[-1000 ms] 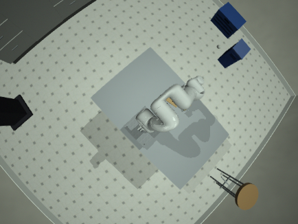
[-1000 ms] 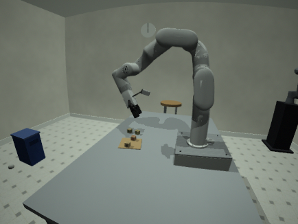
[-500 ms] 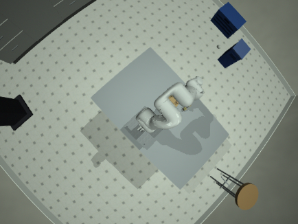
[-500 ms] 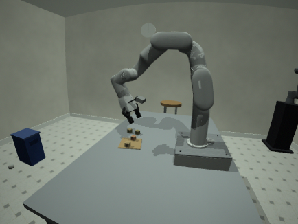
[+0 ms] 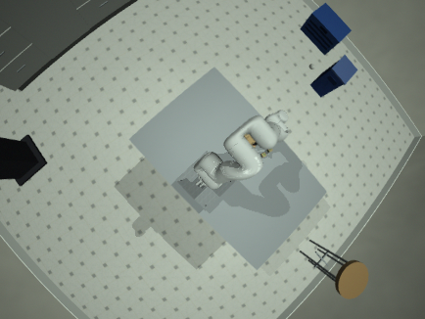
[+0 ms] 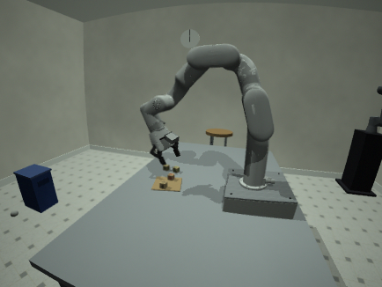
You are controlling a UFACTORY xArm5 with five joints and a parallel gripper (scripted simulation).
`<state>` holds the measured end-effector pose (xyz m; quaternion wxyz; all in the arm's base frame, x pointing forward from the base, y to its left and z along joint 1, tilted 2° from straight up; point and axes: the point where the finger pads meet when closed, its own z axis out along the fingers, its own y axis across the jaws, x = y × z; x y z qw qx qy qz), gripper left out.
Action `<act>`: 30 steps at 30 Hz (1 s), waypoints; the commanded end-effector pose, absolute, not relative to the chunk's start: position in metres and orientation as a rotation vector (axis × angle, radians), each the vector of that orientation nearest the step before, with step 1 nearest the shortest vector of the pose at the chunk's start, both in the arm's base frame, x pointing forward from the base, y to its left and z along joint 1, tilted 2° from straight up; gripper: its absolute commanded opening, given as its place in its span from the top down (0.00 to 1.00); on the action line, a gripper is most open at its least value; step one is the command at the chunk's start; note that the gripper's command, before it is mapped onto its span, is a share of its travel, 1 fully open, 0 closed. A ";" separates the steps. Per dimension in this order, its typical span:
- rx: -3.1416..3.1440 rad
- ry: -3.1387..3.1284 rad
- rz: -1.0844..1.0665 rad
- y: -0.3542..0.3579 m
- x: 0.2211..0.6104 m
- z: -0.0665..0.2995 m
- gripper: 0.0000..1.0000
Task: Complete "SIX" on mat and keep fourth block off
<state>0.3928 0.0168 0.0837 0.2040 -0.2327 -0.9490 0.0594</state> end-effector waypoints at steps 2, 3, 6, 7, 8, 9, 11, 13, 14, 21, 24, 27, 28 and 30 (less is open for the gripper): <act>-0.870 -2.603 0.206 0.016 0.401 0.070 0.00; -0.870 -2.603 0.206 0.016 0.401 0.070 0.00; -0.993 -2.569 0.228 0.016 0.404 0.061 0.00; -1.021 -2.560 0.233 0.016 0.405 0.059 0.00; -1.052 -2.550 0.239 0.015 0.406 0.056 0.00; -1.085 -2.539 0.245 0.015 0.406 0.054 0.00; -1.152 -2.516 0.256 0.015 0.408 0.049 0.00; -1.218 -2.491 0.268 0.015 0.410 0.044 0.00; -1.251 -2.478 0.273 0.015 0.411 0.042 0.00; -1.373 -2.426 0.293 0.014 0.414 0.032 0.00; -1.381 -2.422 0.295 0.014 0.414 0.032 0.00; -1.381 -2.422 0.295 0.014 0.414 0.032 0.00; -1.381 -2.422 0.295 0.014 0.414 0.032 0.00; -1.381 -2.422 0.295 0.014 0.414 0.032 0.00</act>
